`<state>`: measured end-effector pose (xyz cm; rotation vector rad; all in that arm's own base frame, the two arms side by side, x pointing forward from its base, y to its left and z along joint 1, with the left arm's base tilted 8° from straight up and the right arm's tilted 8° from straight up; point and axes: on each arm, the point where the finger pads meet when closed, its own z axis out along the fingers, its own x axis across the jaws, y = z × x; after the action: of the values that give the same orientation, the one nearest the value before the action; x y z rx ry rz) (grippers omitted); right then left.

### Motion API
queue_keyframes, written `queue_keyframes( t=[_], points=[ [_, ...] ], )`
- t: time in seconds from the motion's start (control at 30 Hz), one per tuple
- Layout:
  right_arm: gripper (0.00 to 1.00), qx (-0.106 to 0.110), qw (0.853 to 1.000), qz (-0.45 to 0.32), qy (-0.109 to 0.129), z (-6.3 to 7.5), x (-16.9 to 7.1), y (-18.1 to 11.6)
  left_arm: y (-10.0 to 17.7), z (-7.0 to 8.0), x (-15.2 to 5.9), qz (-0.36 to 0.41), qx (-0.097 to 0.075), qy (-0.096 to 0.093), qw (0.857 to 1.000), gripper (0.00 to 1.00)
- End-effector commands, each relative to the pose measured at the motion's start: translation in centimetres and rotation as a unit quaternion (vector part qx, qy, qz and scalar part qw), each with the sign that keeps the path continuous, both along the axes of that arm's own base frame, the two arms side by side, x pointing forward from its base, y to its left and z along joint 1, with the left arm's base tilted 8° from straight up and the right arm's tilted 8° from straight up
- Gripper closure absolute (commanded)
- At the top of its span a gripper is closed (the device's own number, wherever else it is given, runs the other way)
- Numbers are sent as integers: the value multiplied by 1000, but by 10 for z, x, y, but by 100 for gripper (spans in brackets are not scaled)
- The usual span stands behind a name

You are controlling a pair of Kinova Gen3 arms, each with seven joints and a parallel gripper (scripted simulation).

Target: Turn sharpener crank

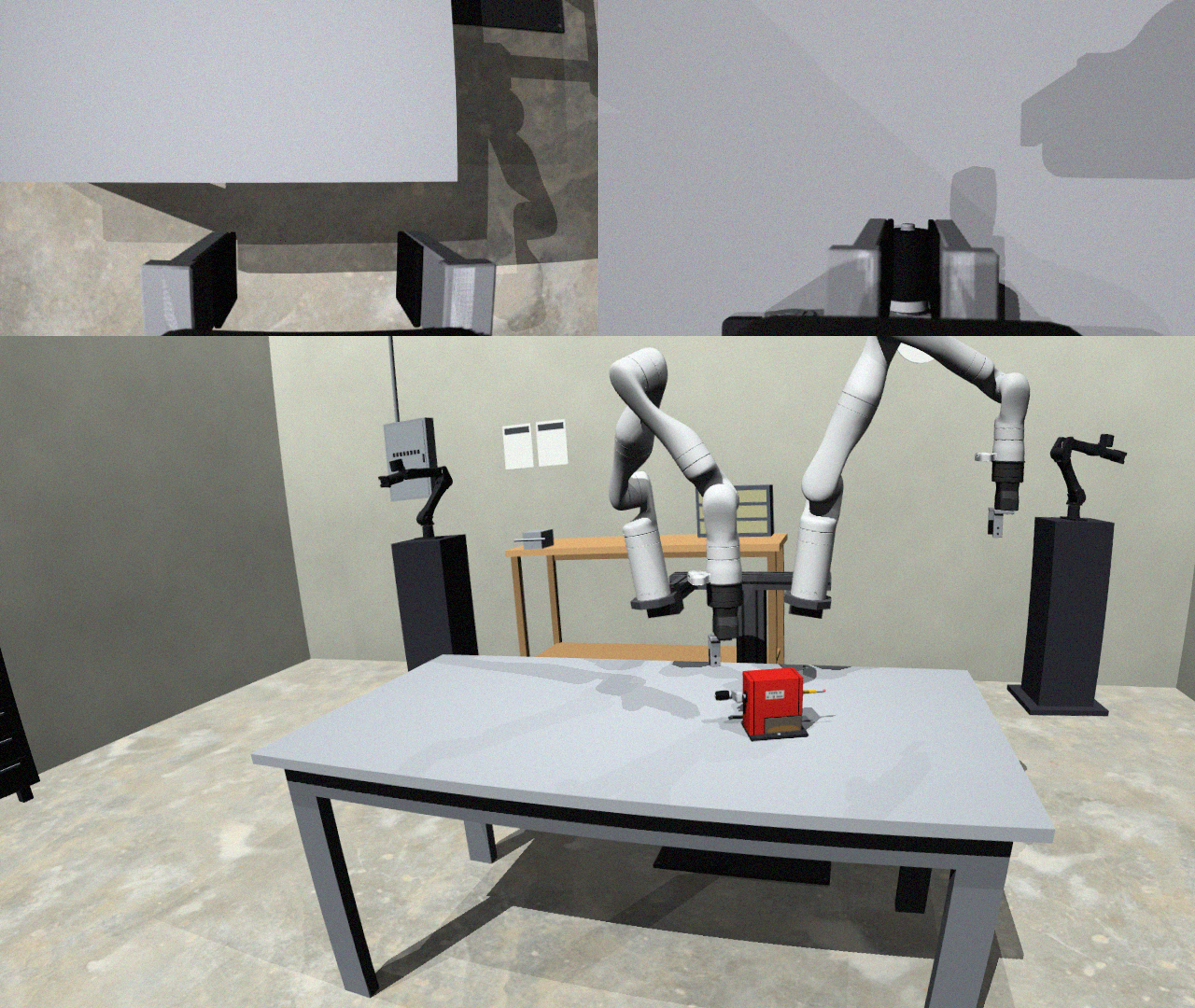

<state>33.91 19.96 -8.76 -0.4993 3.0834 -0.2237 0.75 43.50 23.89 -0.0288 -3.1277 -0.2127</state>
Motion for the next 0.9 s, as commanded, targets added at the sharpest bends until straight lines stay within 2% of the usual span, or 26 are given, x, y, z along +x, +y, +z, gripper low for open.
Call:
queue_keyframes(
  t=[0.0,0.87],
  points=[
    [100,0,1000,0,-1,1,0,0,0,1,0,0,1,0,1000,0],
    [100,0,1000,-4,-1,0,0,0,0,1,0,0,1,0,1000,0]
  ],
)
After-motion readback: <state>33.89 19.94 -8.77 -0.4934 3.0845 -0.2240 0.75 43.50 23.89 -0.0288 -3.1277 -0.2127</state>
